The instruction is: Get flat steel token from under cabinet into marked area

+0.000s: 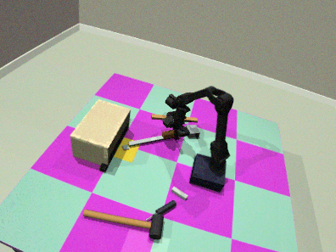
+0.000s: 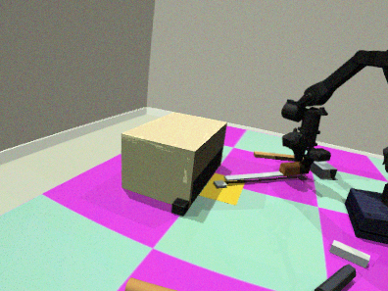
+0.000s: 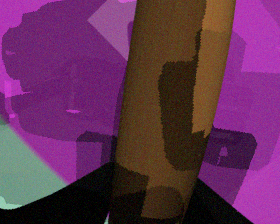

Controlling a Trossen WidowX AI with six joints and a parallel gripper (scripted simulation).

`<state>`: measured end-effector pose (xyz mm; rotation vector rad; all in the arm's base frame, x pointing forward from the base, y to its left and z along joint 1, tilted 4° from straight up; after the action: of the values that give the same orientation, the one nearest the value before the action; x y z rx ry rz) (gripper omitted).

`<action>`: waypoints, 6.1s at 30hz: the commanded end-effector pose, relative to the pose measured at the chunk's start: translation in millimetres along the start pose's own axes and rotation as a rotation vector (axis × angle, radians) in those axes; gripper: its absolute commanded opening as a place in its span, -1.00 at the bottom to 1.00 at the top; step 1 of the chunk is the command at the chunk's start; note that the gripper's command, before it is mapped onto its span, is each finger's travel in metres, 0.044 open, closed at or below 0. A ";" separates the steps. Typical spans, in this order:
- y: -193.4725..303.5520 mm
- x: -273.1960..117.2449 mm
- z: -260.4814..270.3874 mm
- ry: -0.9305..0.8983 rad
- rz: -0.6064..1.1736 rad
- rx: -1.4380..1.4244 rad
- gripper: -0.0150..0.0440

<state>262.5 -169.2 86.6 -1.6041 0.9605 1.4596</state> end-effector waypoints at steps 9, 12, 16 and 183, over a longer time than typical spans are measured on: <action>1.7 -4.7 -16.8 0.009 -0.018 -0.035 -0.49; 2.5 -4.8 -20.1 0.009 -0.018 -0.039 -0.49; 3.4 -4.9 -24.4 0.009 -0.018 -0.042 -0.49; -105.2 14.6 -9.7 0.008 -0.027 -0.041 -0.49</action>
<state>359.2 -135.4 76.9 -1.6477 0.9201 1.4692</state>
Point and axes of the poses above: the point midway between the two fingers, 35 mm back from their tips, its own x axis out along the fingers, its own z axis across the jaws, y = z × x, the point moved 6 cm from there along -x, back along the fingers, and after that the axes turned 14 degrees about x, right-handed, at the moved point
